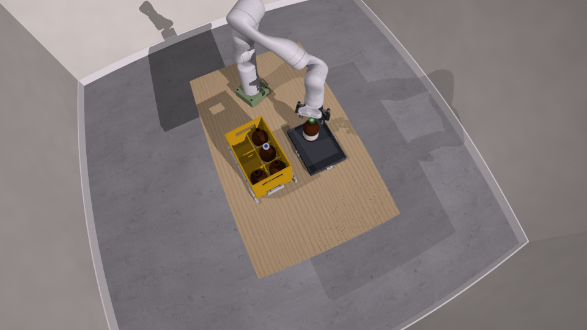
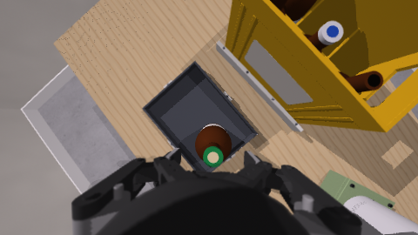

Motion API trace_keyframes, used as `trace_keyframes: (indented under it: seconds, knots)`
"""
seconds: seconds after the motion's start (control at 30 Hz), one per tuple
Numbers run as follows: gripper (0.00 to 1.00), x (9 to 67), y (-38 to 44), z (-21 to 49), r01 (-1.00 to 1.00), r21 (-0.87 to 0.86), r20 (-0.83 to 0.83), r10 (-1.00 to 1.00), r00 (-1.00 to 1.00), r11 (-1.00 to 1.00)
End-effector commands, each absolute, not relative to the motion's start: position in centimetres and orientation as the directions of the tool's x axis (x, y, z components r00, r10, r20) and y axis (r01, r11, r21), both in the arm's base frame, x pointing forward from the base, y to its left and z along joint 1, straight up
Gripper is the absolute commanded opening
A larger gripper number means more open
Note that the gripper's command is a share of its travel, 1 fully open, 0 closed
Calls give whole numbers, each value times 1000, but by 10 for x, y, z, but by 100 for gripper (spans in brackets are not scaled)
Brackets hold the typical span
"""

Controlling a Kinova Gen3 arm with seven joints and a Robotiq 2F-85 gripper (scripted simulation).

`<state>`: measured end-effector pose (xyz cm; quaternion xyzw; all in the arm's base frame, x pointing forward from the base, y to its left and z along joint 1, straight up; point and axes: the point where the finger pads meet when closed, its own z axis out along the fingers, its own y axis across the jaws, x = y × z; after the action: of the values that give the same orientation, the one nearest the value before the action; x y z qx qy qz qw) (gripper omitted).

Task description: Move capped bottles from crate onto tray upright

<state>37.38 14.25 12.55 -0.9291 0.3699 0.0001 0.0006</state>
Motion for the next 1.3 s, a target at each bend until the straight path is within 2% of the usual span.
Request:
trace_keyframes:
  seconds: [0.0, 0.23, 1.27]
  knots:
    - [100, 377, 144, 141, -687, -10, 3, -687, 727, -727]
    - [100, 376, 143, 164, -688, -9, 5, -688, 726, -726]
    - [100, 377, 144, 175, -688, -8, 5, -688, 726, -726]
